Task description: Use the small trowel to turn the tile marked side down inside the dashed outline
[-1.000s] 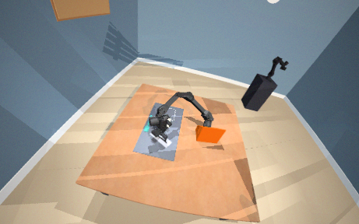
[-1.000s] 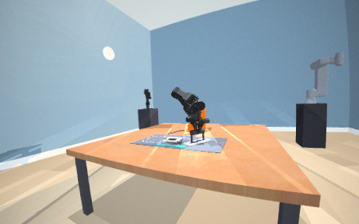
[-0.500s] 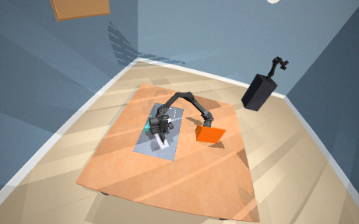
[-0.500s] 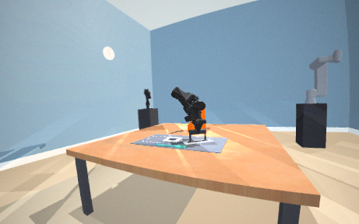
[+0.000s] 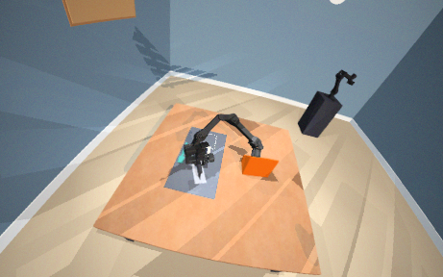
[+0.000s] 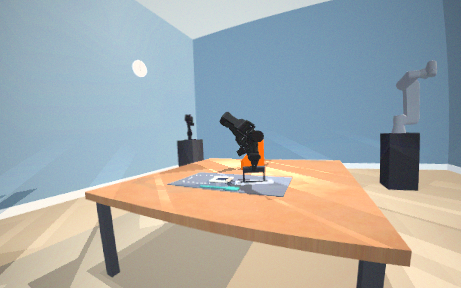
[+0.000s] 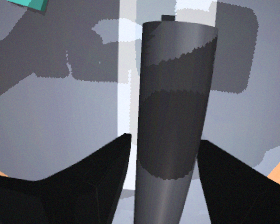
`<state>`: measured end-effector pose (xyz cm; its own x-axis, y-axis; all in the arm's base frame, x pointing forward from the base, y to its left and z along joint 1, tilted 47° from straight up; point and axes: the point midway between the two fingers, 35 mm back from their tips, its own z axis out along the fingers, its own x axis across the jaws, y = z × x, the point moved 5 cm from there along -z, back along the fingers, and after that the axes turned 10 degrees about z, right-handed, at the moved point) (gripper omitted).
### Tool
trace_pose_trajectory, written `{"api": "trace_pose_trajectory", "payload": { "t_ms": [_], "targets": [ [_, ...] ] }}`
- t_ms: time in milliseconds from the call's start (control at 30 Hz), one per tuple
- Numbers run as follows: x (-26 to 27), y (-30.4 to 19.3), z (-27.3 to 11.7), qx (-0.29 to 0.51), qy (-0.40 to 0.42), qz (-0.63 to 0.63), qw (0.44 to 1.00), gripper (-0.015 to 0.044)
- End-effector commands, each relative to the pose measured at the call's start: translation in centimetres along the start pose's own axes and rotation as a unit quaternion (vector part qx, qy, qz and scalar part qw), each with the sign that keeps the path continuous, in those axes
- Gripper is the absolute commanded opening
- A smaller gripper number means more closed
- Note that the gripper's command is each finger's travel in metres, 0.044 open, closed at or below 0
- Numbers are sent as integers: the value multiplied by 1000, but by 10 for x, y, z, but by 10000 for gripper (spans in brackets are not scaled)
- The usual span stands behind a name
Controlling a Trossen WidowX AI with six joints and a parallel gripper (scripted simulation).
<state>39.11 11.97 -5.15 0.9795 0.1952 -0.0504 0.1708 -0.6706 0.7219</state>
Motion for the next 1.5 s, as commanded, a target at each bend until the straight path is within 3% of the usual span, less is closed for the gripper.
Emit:
{"api": "trace_pose_trajectory", "payload": {
  "t_ms": [0,633,800,1000,1100,1467],
  "targets": [
    [0,0,1,1,-1,4,1000,261],
    [0,0,1,1,-1,4,1000,270],
    [-2,0,-42,0,-1,4,1000,270],
    [-3,0,-45,0,-1,4,1000,270],
    [-3,-3,-56,-1,7,-1,1000,300],
    [-11,-17,-12,86,100,-17,991,300]
  ]
}}
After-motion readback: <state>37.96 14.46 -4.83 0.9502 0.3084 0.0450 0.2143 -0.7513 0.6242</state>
